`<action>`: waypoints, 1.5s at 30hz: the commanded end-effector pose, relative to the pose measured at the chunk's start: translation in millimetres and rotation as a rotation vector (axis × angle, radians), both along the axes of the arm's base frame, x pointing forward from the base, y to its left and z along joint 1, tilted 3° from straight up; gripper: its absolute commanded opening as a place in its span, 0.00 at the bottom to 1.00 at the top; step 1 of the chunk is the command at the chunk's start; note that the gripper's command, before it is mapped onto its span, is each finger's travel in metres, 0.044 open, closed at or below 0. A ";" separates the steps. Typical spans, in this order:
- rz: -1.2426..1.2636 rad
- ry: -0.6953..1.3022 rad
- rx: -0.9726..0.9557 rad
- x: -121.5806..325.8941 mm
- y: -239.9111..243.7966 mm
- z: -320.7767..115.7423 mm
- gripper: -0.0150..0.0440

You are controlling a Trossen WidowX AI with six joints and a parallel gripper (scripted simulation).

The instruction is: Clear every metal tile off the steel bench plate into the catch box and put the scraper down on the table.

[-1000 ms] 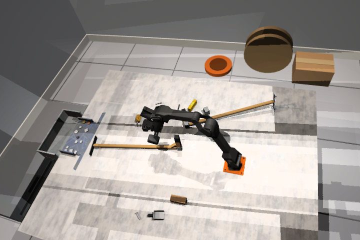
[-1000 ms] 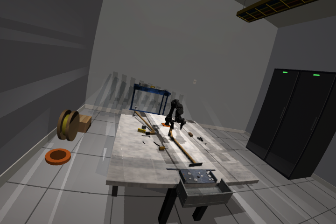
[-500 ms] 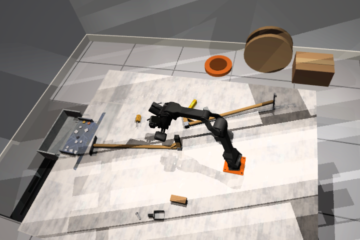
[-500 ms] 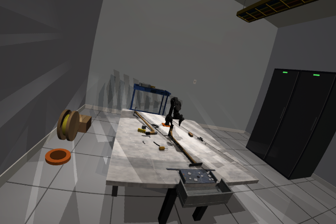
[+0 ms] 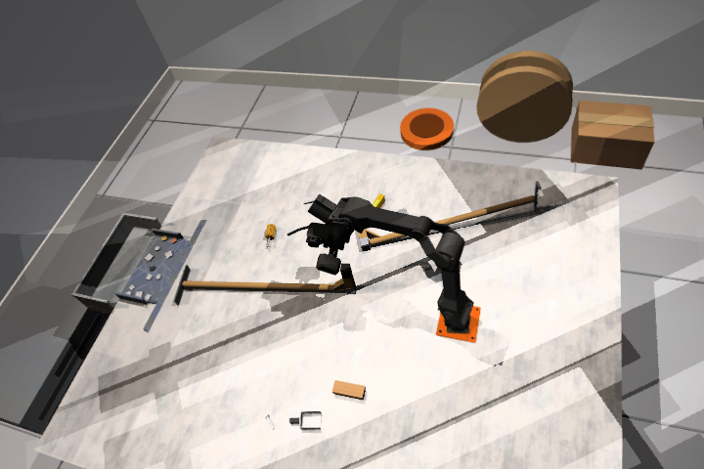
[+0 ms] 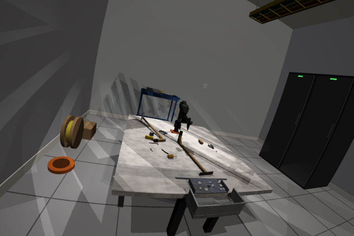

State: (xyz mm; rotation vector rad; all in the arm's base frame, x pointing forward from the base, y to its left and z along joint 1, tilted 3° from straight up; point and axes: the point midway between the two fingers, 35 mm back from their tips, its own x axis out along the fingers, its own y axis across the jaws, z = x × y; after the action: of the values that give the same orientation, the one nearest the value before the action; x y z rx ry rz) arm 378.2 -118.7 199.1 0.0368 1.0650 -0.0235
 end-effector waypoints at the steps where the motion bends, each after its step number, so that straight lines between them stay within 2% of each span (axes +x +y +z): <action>1: 0.007 -0.017 0.000 -8.8 0.9 3.1 1.00; 32: 0.032 -0.128 -0.029 -87.2 10.9 4.5 1.00; 45: 0.032 -0.133 -0.031 -89.8 12.1 -17.5 1.00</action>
State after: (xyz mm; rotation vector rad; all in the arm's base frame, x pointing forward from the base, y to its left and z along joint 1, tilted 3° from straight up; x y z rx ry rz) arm 288.7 -107.5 187.9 -0.0053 0.9333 -0.0149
